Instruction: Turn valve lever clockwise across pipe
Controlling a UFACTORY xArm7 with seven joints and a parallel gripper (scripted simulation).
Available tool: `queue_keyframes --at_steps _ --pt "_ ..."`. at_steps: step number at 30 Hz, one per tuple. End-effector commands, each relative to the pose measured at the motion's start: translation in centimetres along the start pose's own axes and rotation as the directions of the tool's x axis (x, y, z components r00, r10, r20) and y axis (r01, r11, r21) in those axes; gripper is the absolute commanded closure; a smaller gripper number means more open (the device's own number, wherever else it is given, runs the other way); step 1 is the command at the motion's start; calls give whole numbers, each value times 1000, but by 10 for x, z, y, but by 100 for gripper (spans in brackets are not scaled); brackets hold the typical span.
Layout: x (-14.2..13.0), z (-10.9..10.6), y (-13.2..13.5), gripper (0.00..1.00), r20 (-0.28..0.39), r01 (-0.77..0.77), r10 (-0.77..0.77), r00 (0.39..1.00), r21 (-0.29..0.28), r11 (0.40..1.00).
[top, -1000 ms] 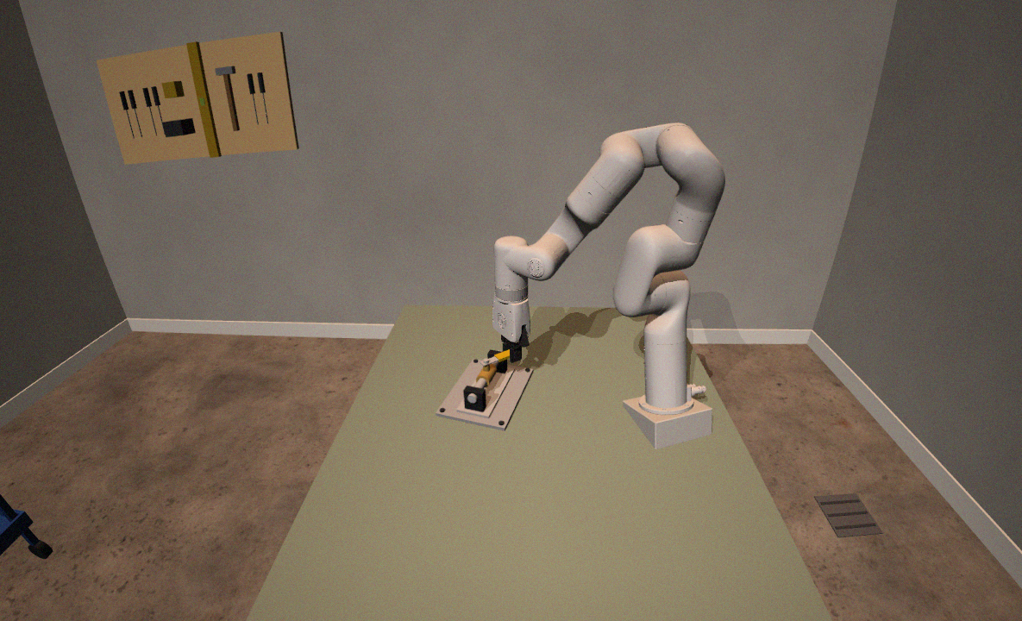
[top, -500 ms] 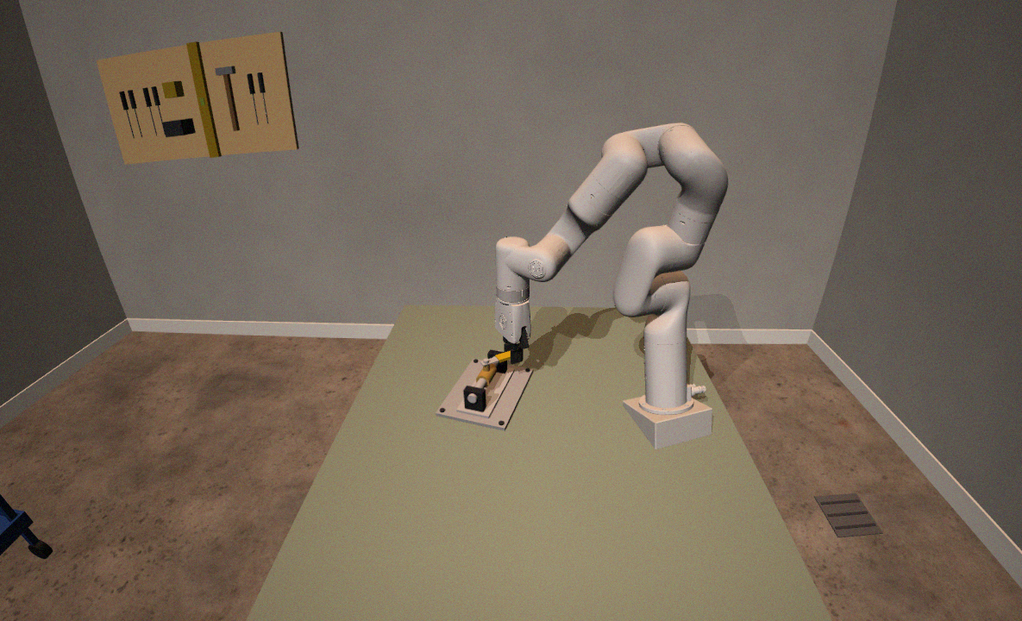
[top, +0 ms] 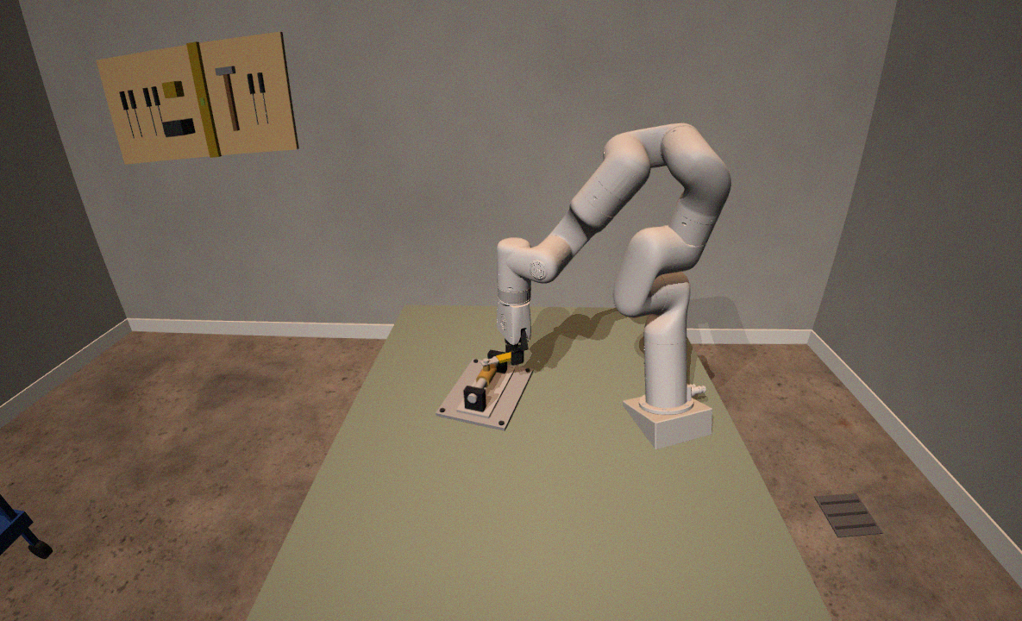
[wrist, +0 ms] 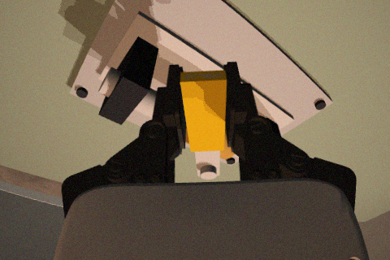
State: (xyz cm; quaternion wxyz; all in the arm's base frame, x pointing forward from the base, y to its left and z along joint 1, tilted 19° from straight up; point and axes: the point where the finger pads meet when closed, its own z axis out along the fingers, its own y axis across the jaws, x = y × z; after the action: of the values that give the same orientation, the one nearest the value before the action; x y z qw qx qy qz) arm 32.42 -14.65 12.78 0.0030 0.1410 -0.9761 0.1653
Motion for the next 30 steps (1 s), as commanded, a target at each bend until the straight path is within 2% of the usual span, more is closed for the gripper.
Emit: queue_keyframes --at_steps 1,30 --pt "-1 -1 1 100 2 -16 16 1000 1 1000" --pt "-2 -1 12 100 3 -172 172 985 0 985"
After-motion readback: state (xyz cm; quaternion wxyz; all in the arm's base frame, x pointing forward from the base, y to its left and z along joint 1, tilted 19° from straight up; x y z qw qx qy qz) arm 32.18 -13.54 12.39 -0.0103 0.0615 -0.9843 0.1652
